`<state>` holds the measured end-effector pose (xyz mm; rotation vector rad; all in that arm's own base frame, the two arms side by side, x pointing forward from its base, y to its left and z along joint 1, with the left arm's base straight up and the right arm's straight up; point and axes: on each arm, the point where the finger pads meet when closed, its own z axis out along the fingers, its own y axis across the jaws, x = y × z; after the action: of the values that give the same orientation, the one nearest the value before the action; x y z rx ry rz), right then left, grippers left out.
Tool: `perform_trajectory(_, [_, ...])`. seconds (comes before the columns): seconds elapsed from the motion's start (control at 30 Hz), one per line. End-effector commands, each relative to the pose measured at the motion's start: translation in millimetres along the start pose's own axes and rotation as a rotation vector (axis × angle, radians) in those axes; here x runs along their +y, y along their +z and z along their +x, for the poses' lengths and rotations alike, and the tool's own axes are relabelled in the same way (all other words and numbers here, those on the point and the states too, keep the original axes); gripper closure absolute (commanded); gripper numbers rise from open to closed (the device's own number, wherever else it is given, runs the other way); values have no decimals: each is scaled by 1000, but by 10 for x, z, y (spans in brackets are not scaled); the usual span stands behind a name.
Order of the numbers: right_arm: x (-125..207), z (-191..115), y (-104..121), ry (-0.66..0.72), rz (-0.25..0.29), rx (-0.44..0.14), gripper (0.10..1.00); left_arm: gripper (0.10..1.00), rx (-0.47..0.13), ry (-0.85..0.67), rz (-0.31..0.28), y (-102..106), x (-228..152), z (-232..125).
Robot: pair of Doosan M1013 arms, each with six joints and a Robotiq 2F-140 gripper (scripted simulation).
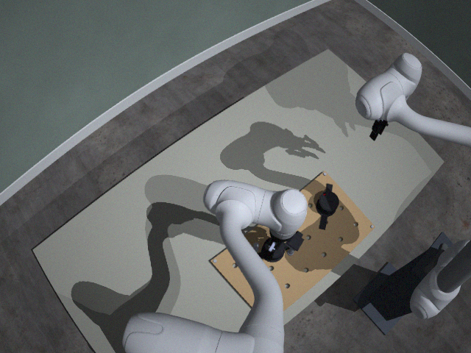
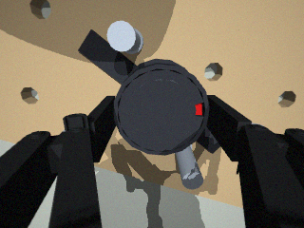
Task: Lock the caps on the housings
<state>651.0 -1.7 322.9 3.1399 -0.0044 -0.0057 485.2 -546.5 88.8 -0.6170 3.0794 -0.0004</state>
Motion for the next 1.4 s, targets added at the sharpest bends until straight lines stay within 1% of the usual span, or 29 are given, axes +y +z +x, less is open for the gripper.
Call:
perform_trajectory(0.0, [-1,2,-8,0,0,1,770,999,1,45,2,-9,-3,-1])
perform_trajectory(0.17, [-1,2,-8,0,0,1,770,999,0,130,2,-9,-4,0])
perform_trajectory(0.33, [-1,2,-8,0,0,1,770,999,1,128,2,-9,-3,-3])
perform_trajectory(0.37, [-1,2,-8,0,0,1,770,366,1,128,2,-9,-3,-3])
perform_trajectory(0.87, [-1,2,-8,0,0,1,770,366,1,128,2,-9,-3,-3])
perform_trajectory(1.13, [-1,2,-8,0,0,1,770,366,1,128,2,-104,-4,-4])
perform_trajectory(1.23, [-1,2,-8,0,0,1,770,366,1,128,2,-97,-2,-3])
perform_trajectory(1.37, [-1,2,-8,0,0,1,770,366,0,128,4,-298,-7,-5])
